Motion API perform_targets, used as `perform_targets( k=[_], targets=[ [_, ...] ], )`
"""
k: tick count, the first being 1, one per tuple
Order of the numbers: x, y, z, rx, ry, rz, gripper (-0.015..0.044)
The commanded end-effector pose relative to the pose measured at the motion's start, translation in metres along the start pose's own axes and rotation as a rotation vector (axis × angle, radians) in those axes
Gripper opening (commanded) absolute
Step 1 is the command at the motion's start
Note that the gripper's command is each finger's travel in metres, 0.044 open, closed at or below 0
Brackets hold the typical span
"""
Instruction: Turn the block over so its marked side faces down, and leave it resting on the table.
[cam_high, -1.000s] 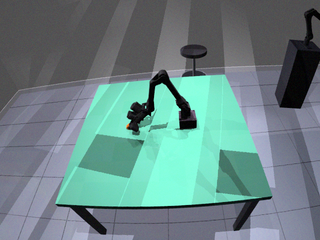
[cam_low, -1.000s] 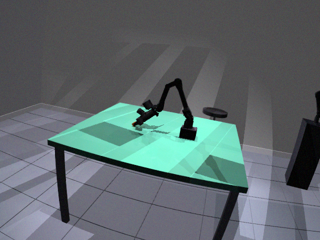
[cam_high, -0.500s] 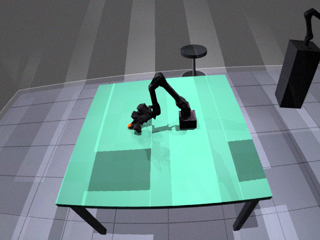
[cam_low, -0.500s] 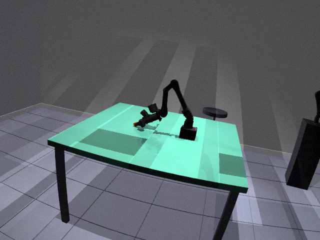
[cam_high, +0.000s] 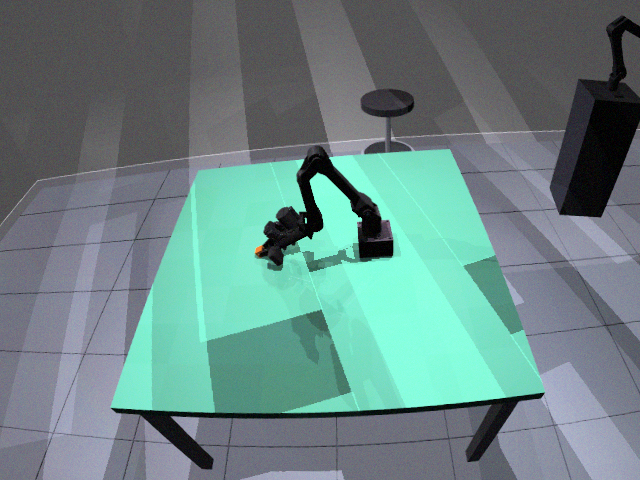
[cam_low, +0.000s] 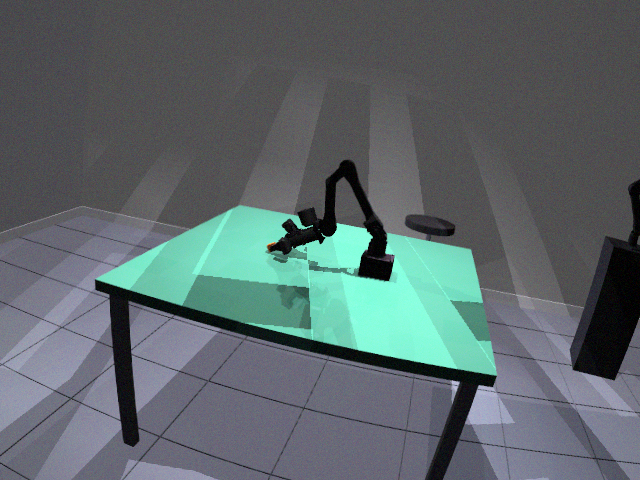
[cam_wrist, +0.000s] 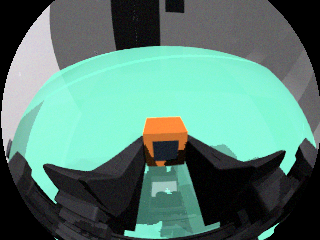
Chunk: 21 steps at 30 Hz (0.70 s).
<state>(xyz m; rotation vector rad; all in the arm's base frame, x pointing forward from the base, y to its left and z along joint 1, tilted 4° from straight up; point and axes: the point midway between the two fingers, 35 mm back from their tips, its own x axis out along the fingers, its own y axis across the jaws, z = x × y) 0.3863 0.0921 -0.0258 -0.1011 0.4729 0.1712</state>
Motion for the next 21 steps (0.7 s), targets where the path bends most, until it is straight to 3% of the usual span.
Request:
perform_targets(
  k=[1, 17, 21],
  targets=[
    [-0.0001, -0.001, 0.0003, -0.003, -0.003, -0.006, 0.0],
    [-0.0001, -0.001, 0.0003, -0.003, -0.003, -0.006, 0.042],
    [-0.0001, -0.001, 0.0003, -0.003, -0.003, -0.006, 0.044]
  ],
)
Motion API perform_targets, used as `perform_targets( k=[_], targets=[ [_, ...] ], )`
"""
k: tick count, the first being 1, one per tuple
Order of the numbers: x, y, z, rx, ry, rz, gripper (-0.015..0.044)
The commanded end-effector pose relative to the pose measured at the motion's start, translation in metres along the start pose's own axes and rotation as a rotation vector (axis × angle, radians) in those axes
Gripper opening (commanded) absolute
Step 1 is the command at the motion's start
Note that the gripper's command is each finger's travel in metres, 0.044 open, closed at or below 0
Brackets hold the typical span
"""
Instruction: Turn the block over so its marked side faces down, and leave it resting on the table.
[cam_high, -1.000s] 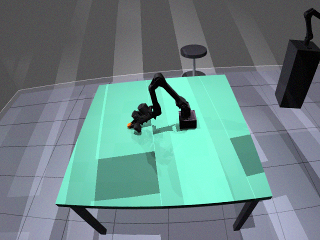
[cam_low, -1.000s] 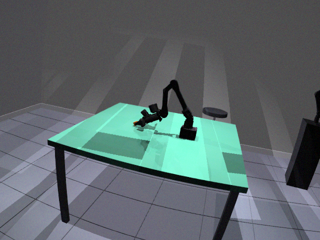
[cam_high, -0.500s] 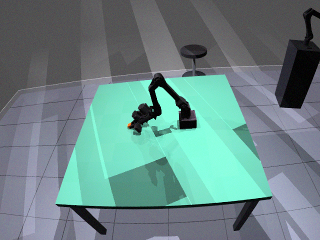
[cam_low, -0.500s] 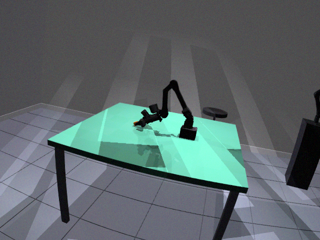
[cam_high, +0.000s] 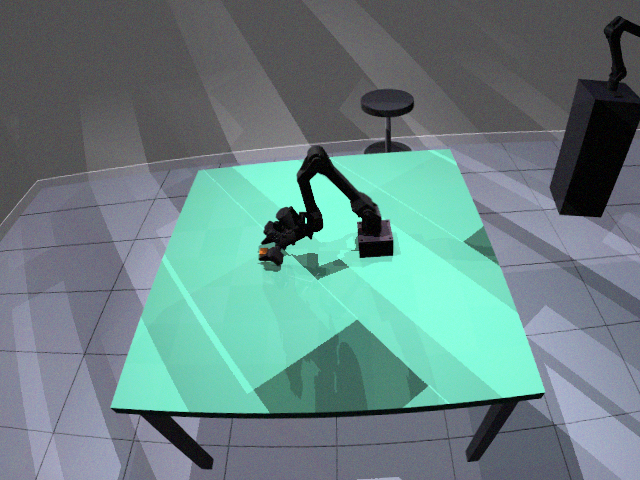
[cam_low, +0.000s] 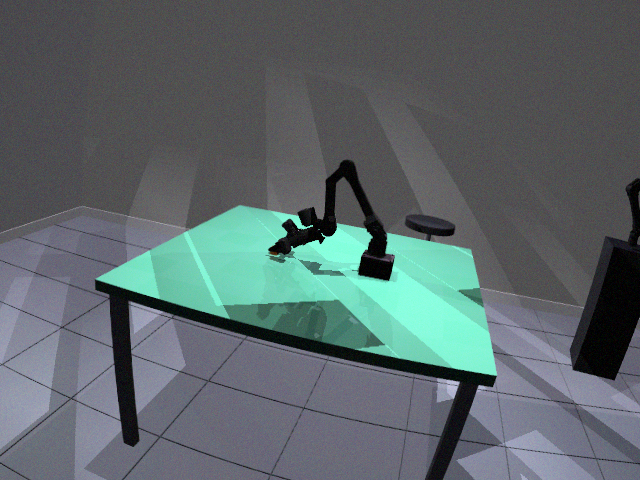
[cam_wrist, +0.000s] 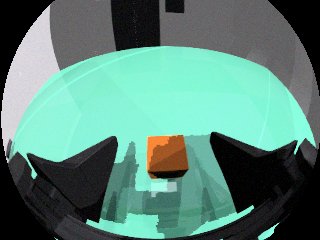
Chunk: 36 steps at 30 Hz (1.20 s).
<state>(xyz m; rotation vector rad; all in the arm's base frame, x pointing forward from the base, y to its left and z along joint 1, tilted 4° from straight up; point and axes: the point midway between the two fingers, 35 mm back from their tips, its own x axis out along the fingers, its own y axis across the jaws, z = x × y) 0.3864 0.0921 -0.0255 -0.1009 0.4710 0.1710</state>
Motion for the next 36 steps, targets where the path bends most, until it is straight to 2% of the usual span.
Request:
perform_targets(
  k=[1, 30, 36],
  targets=[
    [0.0, -0.001, 0.0, -0.004, -0.001, -0.006, 0.044],
    [0.0, -0.001, 0.0, -0.004, -0.001, -0.006, 0.044],
    [0.006, 0.002, 0.012, -0.001, 0.171, -0.002, 0.044]
  ],
)
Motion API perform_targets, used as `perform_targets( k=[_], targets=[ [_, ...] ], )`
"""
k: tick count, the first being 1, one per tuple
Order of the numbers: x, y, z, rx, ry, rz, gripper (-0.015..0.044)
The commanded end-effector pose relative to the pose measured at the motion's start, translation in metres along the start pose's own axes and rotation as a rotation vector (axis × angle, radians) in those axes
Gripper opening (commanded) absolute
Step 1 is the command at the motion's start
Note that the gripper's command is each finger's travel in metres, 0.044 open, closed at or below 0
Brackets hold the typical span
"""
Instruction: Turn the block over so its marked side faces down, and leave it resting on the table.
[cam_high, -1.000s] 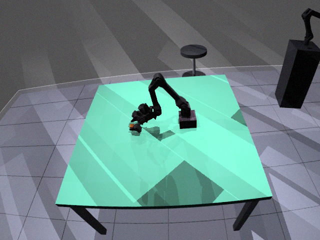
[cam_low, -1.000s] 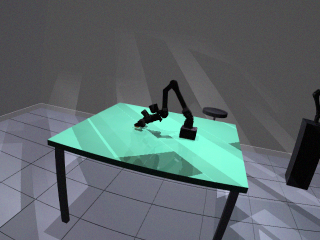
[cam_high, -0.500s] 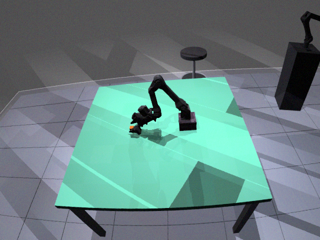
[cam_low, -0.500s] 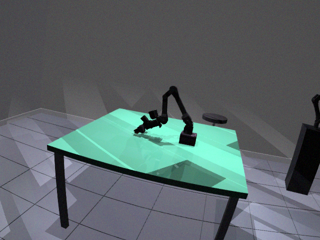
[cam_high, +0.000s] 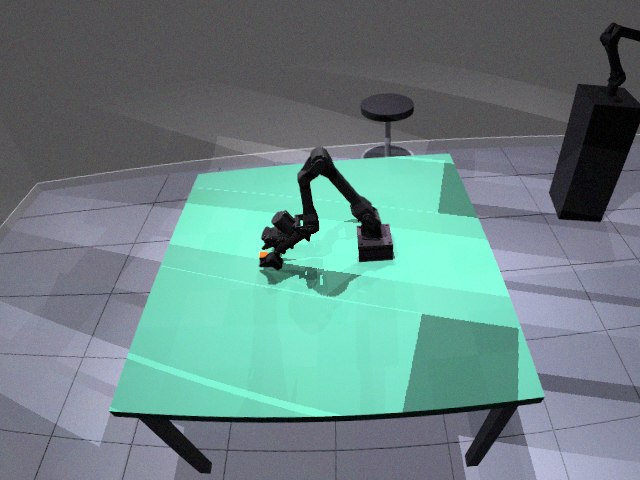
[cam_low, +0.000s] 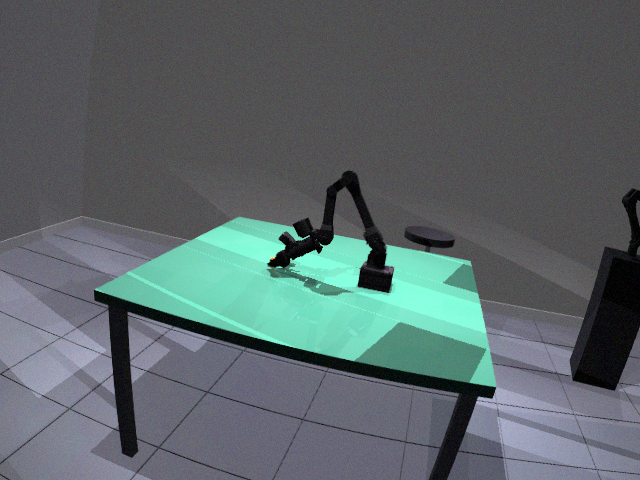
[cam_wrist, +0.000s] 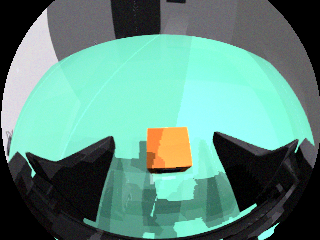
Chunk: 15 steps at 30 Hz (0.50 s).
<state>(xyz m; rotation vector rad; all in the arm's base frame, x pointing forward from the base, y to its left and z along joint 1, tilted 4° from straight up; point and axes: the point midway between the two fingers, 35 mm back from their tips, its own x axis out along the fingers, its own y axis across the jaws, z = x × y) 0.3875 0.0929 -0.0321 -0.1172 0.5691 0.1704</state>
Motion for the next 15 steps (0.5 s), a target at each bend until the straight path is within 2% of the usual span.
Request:
perform_targets(
  k=[1, 8, 11, 15],
  targets=[
    [-0.001, 0.001, 0.021, 0.008, 0.111, -0.002, 0.044],
    [-0.044, -0.001, 0.048, 0.008, 0.382, -0.005, 0.044],
    [-0.06, -0.002, 0.053, 0.008, 0.438, -0.007, 0.044],
    [-0.06, -0.002, 0.054, 0.008, 0.44, -0.007, 0.044]
  ],
)
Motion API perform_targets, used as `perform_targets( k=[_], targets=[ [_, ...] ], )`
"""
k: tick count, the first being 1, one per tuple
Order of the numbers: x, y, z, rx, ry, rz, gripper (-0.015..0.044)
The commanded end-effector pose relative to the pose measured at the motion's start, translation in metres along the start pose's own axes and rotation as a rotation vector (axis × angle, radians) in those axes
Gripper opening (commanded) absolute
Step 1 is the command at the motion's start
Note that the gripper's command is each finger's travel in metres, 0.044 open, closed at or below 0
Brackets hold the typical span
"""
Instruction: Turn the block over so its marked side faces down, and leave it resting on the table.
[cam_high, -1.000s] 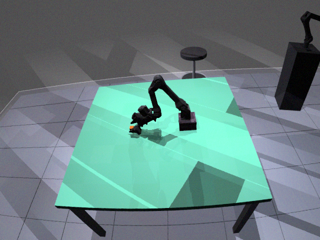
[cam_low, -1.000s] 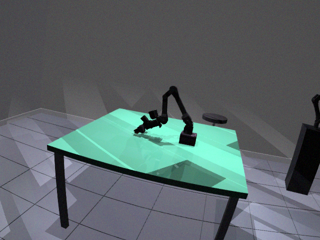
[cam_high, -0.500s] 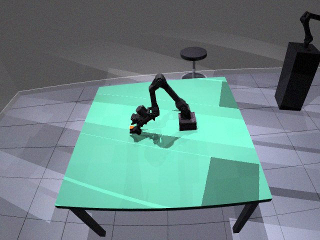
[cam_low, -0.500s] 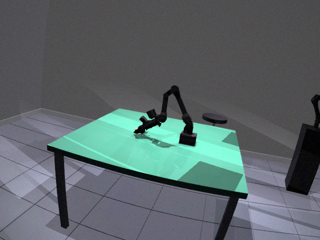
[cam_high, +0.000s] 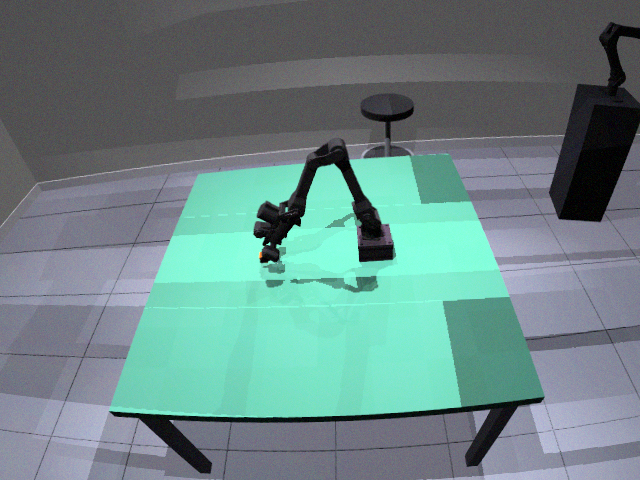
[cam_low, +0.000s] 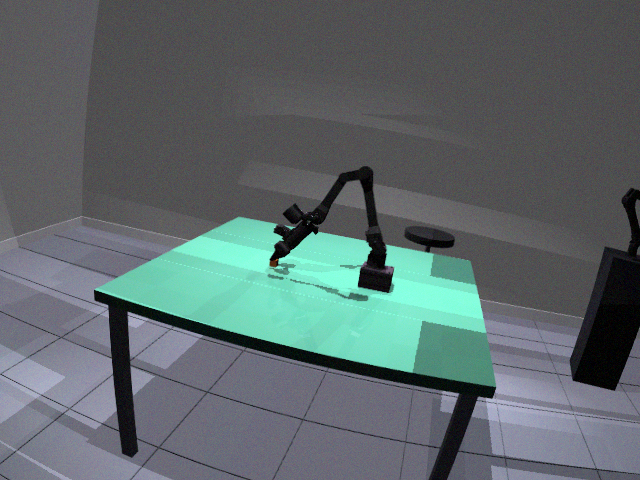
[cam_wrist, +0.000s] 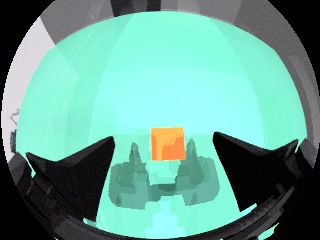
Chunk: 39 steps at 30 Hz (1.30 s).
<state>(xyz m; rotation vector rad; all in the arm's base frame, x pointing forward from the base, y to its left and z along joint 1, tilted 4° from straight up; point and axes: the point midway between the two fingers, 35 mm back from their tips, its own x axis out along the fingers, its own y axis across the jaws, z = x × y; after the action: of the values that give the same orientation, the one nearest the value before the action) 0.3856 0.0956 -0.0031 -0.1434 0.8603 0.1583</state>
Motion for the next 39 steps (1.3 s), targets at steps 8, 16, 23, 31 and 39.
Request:
perform_targets(
  k=[8, 16, 23, 31, 39],
  targets=[
    [-0.05, -0.003, 0.016, 0.011, 0.148, -0.009, 0.044],
    [-0.042, -0.002, 0.031, 0.009, 0.284, -0.007, 0.044],
    [-0.038, -0.002, 0.049, 0.01, 0.499, -0.006, 0.044],
    [-0.042, -0.003, 0.058, 0.013, 0.667, -0.006, 0.044],
    [-0.017, -0.003, 0.038, 0.013, 0.667, -0.006, 0.044]
  ],
)
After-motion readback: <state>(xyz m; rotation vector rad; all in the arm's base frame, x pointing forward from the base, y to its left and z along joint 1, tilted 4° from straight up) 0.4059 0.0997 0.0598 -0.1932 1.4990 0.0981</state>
